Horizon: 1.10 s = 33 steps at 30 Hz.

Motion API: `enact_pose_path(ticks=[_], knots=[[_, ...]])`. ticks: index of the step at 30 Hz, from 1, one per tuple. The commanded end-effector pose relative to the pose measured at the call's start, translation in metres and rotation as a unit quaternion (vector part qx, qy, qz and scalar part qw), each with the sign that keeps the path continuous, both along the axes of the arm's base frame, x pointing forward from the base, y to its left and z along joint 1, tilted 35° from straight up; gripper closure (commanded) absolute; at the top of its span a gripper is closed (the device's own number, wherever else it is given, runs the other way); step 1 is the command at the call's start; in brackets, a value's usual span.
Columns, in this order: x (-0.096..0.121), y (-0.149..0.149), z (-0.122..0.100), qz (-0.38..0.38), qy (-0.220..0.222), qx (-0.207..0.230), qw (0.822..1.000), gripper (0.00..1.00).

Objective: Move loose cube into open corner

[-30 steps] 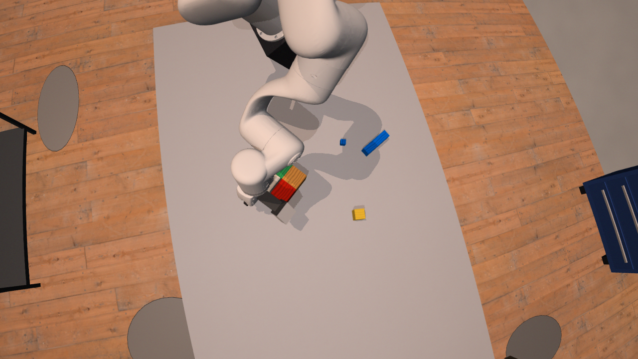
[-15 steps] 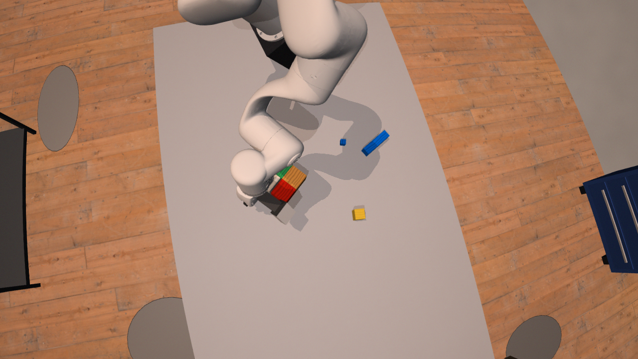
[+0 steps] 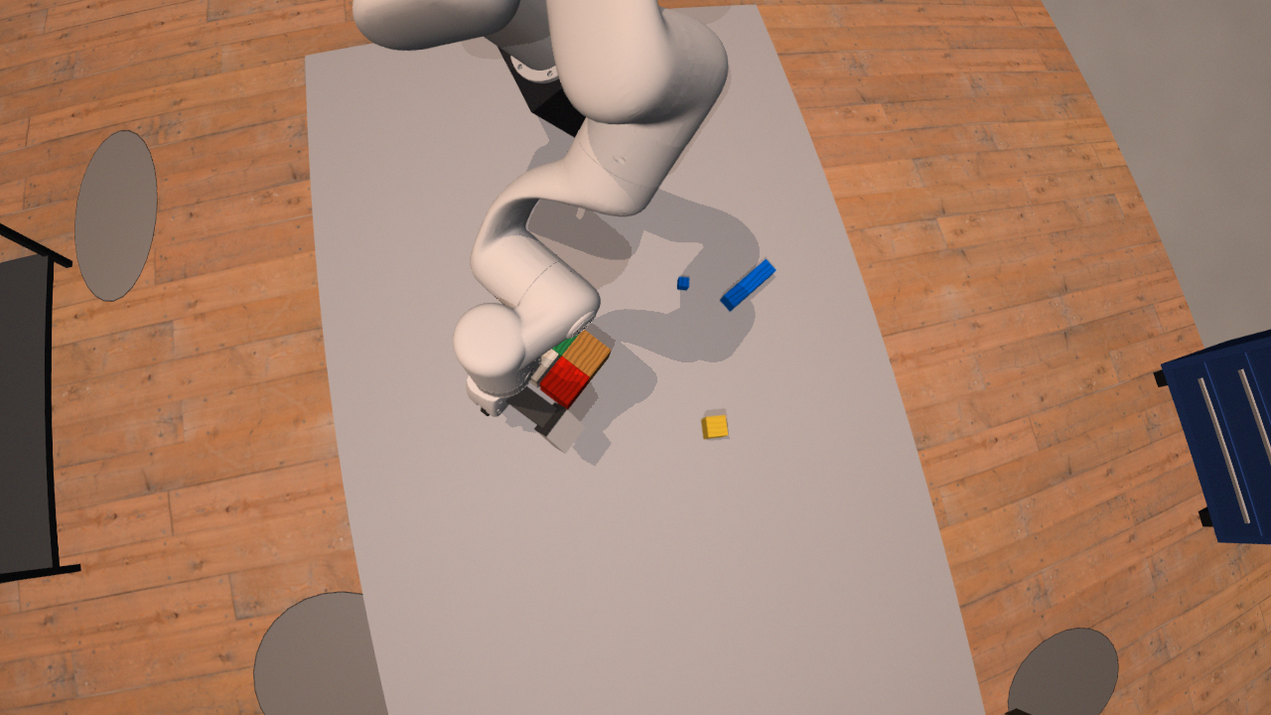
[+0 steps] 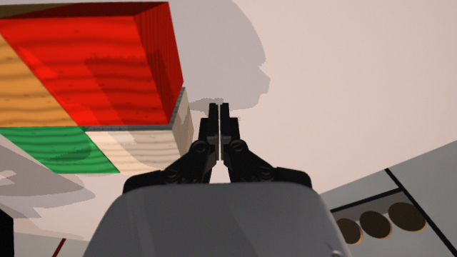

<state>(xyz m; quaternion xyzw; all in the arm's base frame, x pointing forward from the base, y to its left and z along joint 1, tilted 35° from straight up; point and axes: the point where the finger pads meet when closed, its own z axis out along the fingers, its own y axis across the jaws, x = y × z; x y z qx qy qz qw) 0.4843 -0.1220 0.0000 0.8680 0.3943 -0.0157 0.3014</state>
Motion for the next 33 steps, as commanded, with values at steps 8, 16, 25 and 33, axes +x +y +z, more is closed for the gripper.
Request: enact_pose_path(ticks=[8,16,25,33], knots=[[0.0,0.003,0.004,0.001,-0.001,0.0,1.0,1.0],[-0.001,0.007,0.011,0.001,-0.001,0.0,1.0,1.0],[-0.006,0.019,0.029,0.001,-0.001,0.0,1.0,1.0],[-0.01,0.029,0.044,0.001,-0.001,0.0,1.0,1.0]])
